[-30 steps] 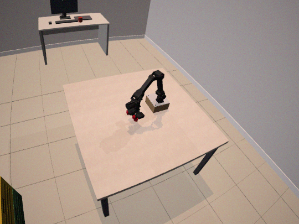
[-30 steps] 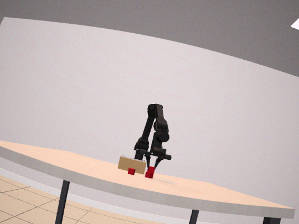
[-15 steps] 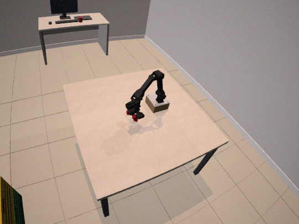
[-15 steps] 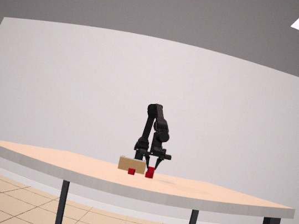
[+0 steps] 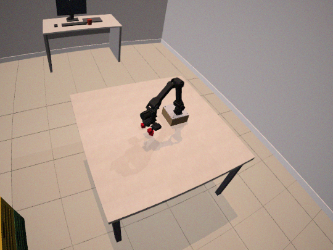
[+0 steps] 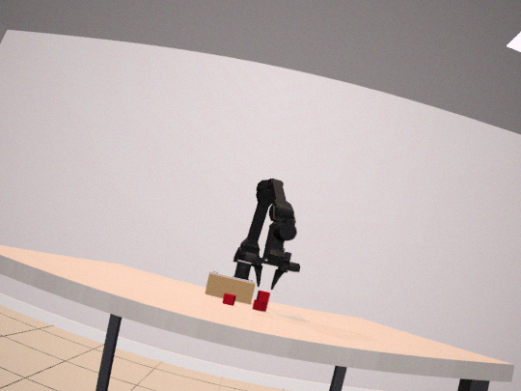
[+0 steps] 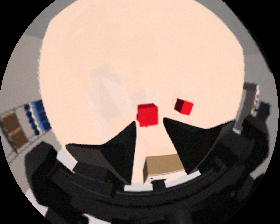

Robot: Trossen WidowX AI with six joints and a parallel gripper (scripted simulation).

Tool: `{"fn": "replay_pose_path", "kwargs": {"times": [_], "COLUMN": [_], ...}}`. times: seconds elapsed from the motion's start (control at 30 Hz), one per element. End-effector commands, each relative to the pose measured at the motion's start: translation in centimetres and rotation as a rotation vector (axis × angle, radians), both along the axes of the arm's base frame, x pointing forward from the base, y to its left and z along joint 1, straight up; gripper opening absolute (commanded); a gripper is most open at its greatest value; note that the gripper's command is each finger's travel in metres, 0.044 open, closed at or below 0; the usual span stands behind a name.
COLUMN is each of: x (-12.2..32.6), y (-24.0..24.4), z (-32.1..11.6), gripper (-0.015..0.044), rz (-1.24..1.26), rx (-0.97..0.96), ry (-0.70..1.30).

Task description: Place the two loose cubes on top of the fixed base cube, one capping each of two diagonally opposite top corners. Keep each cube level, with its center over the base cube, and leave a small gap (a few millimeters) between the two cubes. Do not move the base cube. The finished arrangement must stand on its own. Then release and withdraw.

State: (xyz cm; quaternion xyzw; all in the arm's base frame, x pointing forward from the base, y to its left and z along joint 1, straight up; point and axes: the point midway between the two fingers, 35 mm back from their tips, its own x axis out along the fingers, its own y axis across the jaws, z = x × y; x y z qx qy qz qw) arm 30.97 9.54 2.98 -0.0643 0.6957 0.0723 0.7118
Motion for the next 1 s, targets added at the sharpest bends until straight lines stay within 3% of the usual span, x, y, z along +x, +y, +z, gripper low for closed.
{"fn": "replay_pose_path", "kwargs": {"times": [0.0, 0.07, 0.17, 0.97], "x": [0.1, 0.1, 0.2, 1.6], "y": [0.0, 0.0, -0.5, -9.2], "z": [0.6, 0.6, 0.6, 4.3], "gripper": [0.0205, 0.0205, 0.0265, 0.0265], "rz": [0.000, 0.000, 0.065, 1.116], "rx": [0.001, 0.001, -0.001, -0.032], "ry": [-0.003, -0.003, -0.004, -0.014]}}
